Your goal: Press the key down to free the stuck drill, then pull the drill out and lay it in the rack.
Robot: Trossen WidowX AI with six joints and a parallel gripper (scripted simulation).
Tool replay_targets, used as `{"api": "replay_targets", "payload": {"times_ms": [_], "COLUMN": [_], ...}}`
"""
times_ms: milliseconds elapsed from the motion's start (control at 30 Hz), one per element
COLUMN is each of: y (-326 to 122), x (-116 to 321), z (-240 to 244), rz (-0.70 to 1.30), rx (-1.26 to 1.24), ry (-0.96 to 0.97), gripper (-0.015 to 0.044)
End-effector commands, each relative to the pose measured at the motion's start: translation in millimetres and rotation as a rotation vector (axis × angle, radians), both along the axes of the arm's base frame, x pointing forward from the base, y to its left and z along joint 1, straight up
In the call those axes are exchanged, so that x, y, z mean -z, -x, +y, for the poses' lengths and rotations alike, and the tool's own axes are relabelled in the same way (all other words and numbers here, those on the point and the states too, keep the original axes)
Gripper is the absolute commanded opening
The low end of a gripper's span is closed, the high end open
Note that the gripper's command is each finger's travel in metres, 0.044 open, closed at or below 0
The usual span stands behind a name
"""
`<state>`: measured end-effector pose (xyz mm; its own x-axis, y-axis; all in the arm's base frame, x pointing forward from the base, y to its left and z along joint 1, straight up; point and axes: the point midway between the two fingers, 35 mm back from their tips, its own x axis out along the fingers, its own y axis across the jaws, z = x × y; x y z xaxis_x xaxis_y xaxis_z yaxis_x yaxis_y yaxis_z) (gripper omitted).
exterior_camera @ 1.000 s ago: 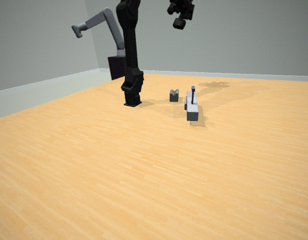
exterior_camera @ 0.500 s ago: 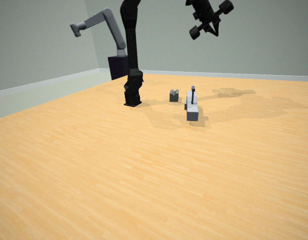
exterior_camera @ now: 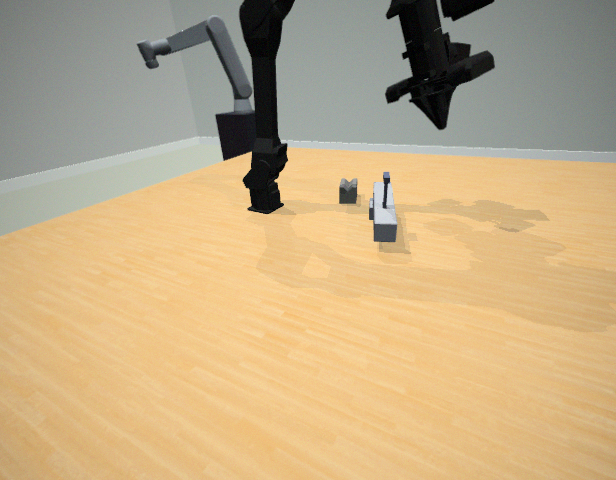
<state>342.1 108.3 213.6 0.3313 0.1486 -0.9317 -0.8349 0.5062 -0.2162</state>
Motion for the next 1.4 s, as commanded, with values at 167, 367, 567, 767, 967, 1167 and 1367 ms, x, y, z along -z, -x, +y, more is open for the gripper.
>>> {"api": "replay_targets", "payload": {"times_ms": [167, 367, 567, 767, 967, 1167, 1367], "y": [32.2, 41.7, 39.8, 41.3, 42.2, 40.5, 39.6], "x": [37.9, 42.1, 44.5, 53.3, 56.8, 59.1, 61.4], "z": [-121.3, -138.3, -137.4, -138.5, -138.8, -137.9, -137.3], "rz": [0.301, 0.35, 0.344, 0.349, 0.35, 0.35, 0.349], "rx": [0.579, 0.674, 0.668, 0.674, 0.674, 0.674, 0.674], "ry": [0.022, 0.023, 0.022, 0.023, 0.023, 0.023, 0.023], "gripper": [0.0, 0.0, 0.0, 0.0, 0.0, 0.0, 0.0]}}
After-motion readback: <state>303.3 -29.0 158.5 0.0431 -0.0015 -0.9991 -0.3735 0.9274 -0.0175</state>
